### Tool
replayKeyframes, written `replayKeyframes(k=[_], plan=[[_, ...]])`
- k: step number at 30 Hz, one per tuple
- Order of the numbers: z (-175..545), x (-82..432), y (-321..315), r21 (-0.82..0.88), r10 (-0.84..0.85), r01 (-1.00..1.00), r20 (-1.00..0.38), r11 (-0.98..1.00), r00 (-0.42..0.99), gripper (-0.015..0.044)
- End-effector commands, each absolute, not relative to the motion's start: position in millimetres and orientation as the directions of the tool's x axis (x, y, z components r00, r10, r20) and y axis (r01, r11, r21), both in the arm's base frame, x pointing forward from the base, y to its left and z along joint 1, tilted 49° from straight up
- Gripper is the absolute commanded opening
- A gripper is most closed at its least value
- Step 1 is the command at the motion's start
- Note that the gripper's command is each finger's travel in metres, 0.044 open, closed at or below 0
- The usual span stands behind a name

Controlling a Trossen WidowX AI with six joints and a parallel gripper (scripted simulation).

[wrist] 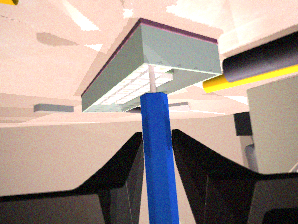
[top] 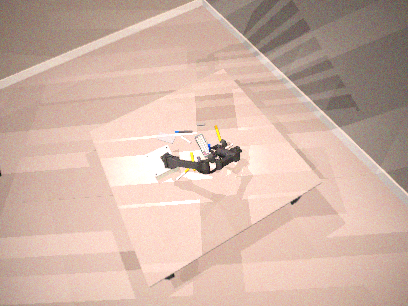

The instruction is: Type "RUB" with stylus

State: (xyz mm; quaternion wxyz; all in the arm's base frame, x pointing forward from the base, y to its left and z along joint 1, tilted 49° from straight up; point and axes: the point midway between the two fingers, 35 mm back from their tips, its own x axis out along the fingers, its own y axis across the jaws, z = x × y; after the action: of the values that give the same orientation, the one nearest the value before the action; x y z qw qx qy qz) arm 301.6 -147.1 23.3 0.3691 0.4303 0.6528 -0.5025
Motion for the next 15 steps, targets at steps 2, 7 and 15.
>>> replayKeyframes(k=[2, 7, 15], plan=[[31.5, 303.5, -138.3, -0.338, 0.188, 0.932, -0.915, 0.129, -0.358, 0.0081], [48.3, 306.5, -118.8, -0.338, 0.189, 0.932, -0.914, 0.130, -0.358, 0.0081], [45.6, 306.8, -120.9, -0.337, 0.185, 0.931, -0.915, 0.140, -0.359, 0.0064]])
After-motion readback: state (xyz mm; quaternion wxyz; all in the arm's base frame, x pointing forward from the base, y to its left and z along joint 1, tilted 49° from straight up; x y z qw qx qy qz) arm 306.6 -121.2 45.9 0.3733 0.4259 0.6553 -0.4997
